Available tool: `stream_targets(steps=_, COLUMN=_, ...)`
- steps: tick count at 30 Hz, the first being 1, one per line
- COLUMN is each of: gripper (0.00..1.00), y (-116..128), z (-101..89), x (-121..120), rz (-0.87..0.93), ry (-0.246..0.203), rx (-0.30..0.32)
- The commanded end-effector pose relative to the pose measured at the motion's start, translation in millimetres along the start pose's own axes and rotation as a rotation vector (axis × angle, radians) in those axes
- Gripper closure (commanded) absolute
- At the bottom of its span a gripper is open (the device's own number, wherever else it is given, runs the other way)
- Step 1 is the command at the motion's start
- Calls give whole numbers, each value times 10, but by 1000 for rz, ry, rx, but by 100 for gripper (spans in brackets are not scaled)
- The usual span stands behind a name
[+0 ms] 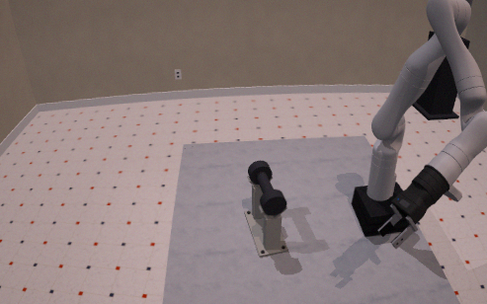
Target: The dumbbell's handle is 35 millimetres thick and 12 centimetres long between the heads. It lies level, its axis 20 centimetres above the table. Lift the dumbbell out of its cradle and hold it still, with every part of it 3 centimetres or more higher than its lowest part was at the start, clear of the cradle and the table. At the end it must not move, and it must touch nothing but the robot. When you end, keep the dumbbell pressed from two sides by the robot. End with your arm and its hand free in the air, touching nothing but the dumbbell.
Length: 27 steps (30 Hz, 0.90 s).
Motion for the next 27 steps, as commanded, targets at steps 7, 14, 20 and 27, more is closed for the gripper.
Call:
stream_targets(steps=7, gripper=0, y=4, z=-2, x=4, rz=1, ry=1, rx=0)
stream_targets(steps=14, gripper=0, y=4, z=-2, x=4, rz=1, ry=1, rx=0)
stream_targets(steps=20, gripper=0, y=7, z=1, x=2, rz=2, ry=0, rx=0)
stream_targets(steps=27, gripper=0, y=92, z=84, x=-75, rz=16, ry=-41, rx=-7)
Point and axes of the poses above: the point where the finger pads meet when closed, its own z axis out along the fingers, its own x axis across the jaws, y = z × x, the point moved 6 cm from there along -z, back along the fingers, and after that the axes turned 7 degrees about z, right-handed, at the moved point
